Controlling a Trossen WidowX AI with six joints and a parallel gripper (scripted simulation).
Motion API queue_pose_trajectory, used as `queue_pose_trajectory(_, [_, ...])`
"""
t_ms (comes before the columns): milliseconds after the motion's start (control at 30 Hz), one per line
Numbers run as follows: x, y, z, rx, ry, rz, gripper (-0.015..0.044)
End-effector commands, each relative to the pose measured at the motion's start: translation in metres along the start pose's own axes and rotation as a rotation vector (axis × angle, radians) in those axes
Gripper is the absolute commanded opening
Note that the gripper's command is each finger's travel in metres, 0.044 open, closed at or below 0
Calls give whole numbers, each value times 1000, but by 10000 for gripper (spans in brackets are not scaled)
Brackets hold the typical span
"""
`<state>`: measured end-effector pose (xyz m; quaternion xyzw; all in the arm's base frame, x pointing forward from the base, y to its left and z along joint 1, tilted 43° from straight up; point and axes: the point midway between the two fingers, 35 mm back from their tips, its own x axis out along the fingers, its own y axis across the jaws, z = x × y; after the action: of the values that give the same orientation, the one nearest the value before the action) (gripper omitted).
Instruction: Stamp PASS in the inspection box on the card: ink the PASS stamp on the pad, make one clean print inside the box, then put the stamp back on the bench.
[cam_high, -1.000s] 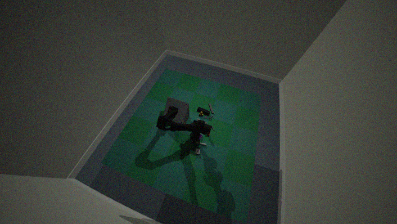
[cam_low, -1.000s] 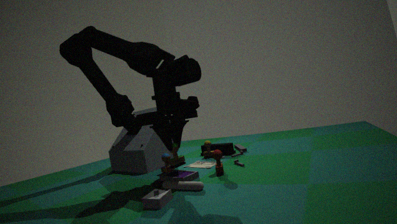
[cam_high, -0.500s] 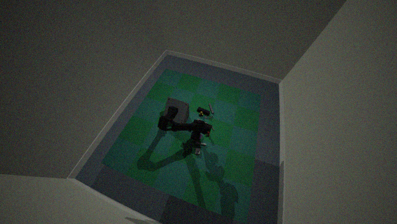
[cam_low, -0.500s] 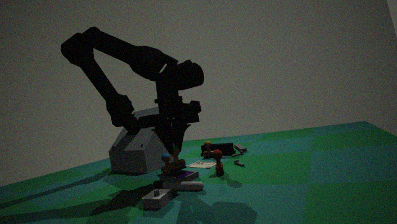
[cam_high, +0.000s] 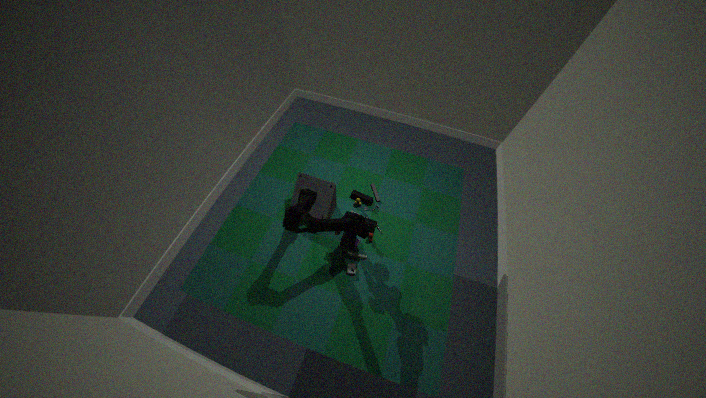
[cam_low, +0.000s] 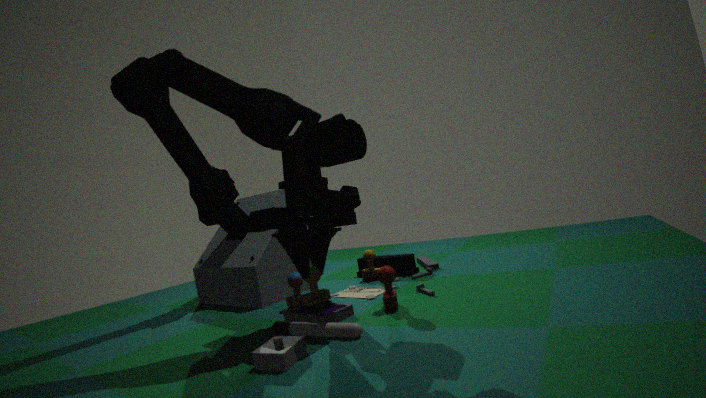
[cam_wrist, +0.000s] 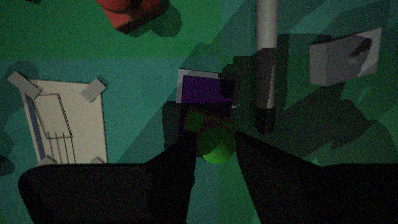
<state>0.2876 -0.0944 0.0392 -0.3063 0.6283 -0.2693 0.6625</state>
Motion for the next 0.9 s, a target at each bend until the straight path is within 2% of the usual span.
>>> queue_pose_trajectory(0, [1, 1, -2, 0, 3, -6, 0])
queue_pose_trajectory(867, [6, 1, -1, 0, 3, -6, 0])
